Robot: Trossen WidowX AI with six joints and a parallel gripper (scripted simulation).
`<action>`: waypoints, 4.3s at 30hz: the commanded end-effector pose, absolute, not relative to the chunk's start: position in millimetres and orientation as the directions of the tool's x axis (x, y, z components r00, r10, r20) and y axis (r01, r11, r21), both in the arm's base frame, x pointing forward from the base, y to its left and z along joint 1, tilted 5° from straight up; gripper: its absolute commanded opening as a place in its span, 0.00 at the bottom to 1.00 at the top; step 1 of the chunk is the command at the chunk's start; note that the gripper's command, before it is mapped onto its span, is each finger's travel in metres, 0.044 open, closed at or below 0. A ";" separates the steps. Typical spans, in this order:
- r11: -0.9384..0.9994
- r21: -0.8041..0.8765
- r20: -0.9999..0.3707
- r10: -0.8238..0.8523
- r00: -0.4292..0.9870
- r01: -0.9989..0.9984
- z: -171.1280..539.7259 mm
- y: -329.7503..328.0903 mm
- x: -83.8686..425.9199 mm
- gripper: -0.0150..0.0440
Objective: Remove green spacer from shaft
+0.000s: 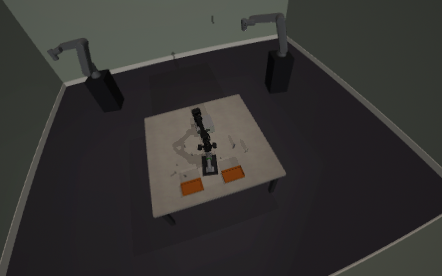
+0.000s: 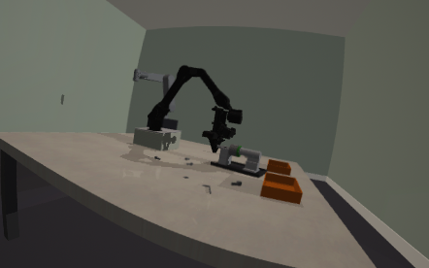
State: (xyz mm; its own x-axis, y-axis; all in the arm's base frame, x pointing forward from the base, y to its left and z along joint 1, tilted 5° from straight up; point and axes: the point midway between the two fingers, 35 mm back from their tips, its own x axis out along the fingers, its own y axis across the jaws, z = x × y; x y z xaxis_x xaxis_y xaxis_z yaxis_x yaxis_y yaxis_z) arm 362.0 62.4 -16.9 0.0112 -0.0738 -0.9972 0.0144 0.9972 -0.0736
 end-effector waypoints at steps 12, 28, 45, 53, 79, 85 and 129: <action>0.997 -0.074 -0.997 -0.075 0.011 0.017 -16.7 62.4 359.9 0.25; 0.997 -0.074 -0.997 -0.075 0.011 0.017 -16.8 62.5 357.9 0.25; 0.997 -0.074 -0.997 -0.075 0.011 0.017 -16.8 62.5 355.8 0.25; 0.997 -0.074 -0.997 -0.075 0.010 0.017 -16.9 62.5 354.8 0.25; 0.997 -0.074 -0.997 -0.075 0.010 0.017 -17.0 62.6 351.5 0.25; 0.997 -0.074 -0.997 -0.075 0.010 0.017 -17.0 62.6 350.7 0.25; 0.997 -0.074 -0.997 -0.075 0.010 0.017 -17.1 62.7 345.2 0.25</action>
